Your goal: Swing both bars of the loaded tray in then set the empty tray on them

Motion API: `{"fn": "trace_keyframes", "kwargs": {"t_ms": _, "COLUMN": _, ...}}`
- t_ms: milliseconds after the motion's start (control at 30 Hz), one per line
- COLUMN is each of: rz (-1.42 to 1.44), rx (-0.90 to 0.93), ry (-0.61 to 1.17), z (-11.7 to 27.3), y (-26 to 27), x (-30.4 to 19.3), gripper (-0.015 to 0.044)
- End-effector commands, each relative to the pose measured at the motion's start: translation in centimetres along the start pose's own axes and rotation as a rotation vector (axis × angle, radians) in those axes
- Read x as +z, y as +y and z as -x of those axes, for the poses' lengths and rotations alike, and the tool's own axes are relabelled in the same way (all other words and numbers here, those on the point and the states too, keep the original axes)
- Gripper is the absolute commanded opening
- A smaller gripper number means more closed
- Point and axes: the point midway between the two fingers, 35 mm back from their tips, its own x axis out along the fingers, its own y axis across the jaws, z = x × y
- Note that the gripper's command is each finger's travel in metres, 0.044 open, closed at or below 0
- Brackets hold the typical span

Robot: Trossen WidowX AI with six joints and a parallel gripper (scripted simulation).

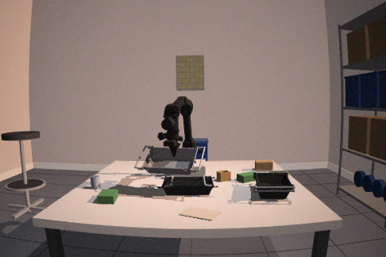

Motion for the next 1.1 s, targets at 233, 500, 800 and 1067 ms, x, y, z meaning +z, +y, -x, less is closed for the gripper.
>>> {"fn": "trace_keyframes", "kwargs": {"t_ms": 233, "rz": 0.107, "rx": 0.019, "ry": -0.001, "z": 0.4, "y": 0.0, "x": -3.9, "gripper": 0.0}}
{"fn": "trace_keyframes", "kwargs": {"t_ms": 500, "rz": 0.194, "rx": 0.021, "ry": 0.0, "z": 0.5, "y": -0.3, "x": -6.9, "gripper": 0.0}}
{"fn": "trace_keyframes", "kwargs": {"t_ms": 800, "rz": 0.211, "rx": 0.022, "ry": 0.0, "z": 0.5, "y": -0.4, "x": -7.4, "gripper": 0.0}}
{"fn": "trace_keyframes", "kwargs": {"t_ms": 1067, "rz": 0.211, "rx": 0.022, "ry": 0.0, "z": 0.5, "y": -0.4, "x": -7.4, "gripper": 0.0}}
